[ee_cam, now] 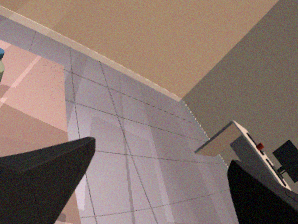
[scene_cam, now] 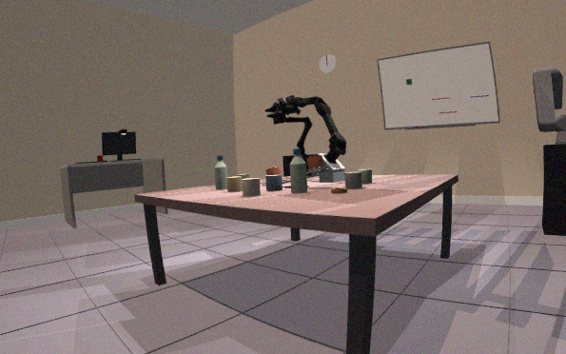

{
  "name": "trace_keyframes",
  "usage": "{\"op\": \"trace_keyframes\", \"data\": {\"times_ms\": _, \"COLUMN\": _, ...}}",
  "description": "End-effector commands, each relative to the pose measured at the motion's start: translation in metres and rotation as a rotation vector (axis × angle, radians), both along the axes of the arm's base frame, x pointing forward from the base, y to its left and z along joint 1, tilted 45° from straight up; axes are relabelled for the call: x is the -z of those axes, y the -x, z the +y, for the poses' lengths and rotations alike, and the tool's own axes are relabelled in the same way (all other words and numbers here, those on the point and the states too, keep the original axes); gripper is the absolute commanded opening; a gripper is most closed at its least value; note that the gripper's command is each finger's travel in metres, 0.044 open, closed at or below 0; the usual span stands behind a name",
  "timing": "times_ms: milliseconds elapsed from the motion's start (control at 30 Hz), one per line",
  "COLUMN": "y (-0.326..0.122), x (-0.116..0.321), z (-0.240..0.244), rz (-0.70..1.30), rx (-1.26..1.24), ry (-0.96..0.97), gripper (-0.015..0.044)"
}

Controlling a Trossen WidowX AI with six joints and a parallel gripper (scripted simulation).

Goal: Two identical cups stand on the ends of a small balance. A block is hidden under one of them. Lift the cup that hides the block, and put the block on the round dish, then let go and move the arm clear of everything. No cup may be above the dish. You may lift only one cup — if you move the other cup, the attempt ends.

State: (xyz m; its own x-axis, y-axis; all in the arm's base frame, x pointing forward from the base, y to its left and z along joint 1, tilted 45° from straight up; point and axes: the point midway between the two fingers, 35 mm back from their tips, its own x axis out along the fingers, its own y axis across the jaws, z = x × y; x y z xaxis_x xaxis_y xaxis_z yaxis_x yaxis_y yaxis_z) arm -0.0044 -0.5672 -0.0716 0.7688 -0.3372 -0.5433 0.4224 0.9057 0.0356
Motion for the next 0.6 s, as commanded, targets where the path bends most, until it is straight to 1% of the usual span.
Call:
{"op": "trace_keyframes", "data": {"times_ms": 0, "y": -0.002, "x": -0.002, "z": 0.001, "rz": -0.001, "rx": -0.003, "ry": -0.003, "gripper": 0.0426}}
{"op": "trace_keyframes", "data": {"times_ms": 33, "y": -0.010, "x": -0.007, "z": 0.003, "rz": -0.005, "rx": -0.012, "ry": -0.014, "gripper": 0.0440}}
{"op": "trace_keyframes", "data": {"times_ms": 167, "y": -0.064, "x": -0.045, "z": 0.030, "rz": -0.030, "rx": -0.081, "ry": -0.096, "gripper": 0.0440}}
{"op": "trace_keyframes", "data": {"times_ms": 300, "y": -0.103, "x": -0.073, "z": 0.059, "rz": -0.044, "rx": -0.134, "ry": -0.161, "gripper": 0.0440}}
{"op": "trace_keyframes", "data": {"times_ms": 567, "y": -0.180, "x": -0.131, "z": 0.155, "rz": -0.055, "rx": -0.262, "ry": -0.326, "gripper": 0.0440}}
